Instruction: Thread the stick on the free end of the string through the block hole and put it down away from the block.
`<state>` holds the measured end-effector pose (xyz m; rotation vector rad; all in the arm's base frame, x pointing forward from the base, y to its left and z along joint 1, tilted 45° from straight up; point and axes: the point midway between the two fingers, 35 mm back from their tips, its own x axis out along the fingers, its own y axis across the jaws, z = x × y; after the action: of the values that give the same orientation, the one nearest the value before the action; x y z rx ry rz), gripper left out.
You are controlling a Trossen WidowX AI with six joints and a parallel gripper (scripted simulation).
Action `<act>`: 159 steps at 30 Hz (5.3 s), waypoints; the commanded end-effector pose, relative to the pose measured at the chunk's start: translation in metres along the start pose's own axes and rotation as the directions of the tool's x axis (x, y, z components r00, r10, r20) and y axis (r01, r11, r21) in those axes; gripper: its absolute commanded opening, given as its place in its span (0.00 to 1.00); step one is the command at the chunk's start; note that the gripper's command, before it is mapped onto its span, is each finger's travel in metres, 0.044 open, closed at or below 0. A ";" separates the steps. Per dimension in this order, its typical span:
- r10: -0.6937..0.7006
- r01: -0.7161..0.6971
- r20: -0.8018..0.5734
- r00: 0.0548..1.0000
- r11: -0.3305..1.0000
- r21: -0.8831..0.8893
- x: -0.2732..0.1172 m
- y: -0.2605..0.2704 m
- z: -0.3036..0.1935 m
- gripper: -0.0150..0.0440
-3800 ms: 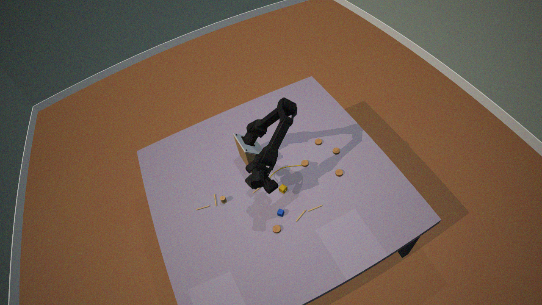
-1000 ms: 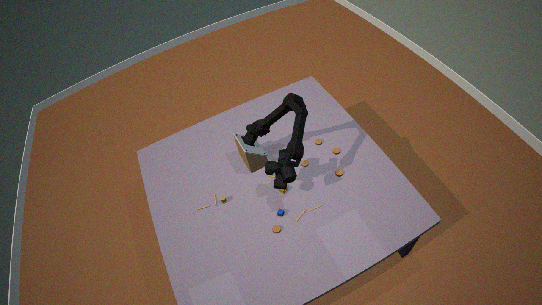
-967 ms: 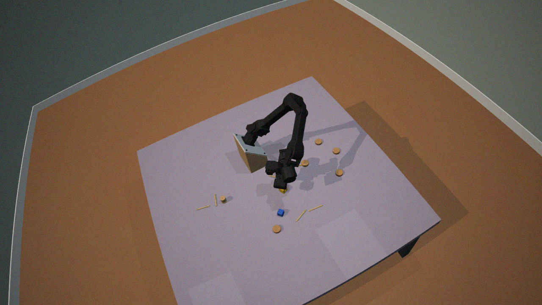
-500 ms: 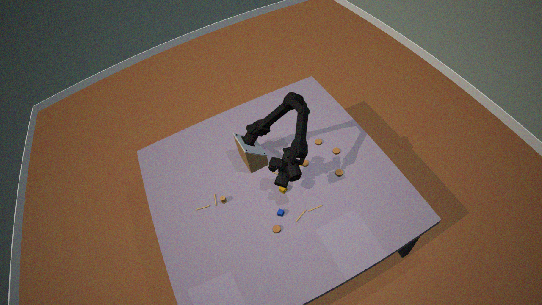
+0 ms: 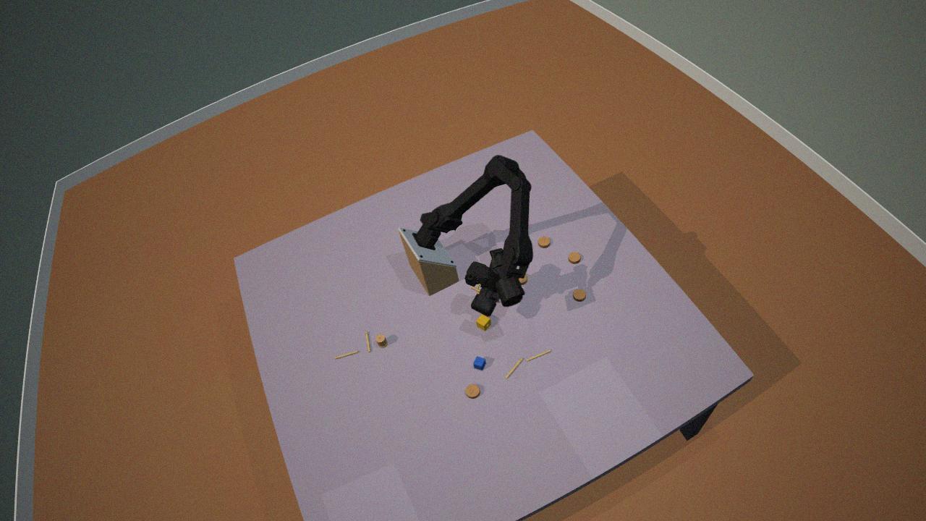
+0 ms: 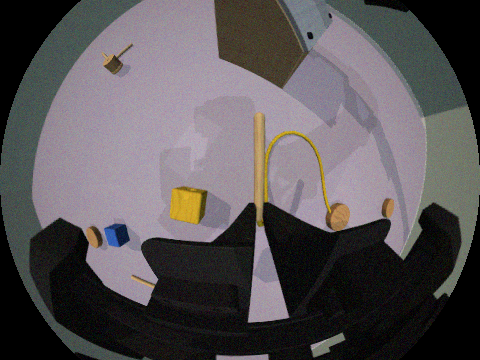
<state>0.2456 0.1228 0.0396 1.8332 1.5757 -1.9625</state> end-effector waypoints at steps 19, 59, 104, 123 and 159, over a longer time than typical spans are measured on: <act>-0.001 -0.005 0.030 1.000 0.982 0.188 -0.002 -0.024 -0.010 0.25; 0.017 -0.011 -0.030 0.999 0.985 0.171 -0.013 -0.005 -0.046 0.25; 0.039 -0.018 -0.111 0.993 0.984 0.179 -0.030 0.016 -0.096 0.25; 0.046 -0.019 -0.146 0.988 0.983 0.182 -0.037 0.024 -0.118 0.25; 0.057 -0.016 -0.217 0.975 0.982 0.186 -0.050 0.040 -0.158 0.25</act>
<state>0.3949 0.1757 0.0860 2.1925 1.4352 -2.0050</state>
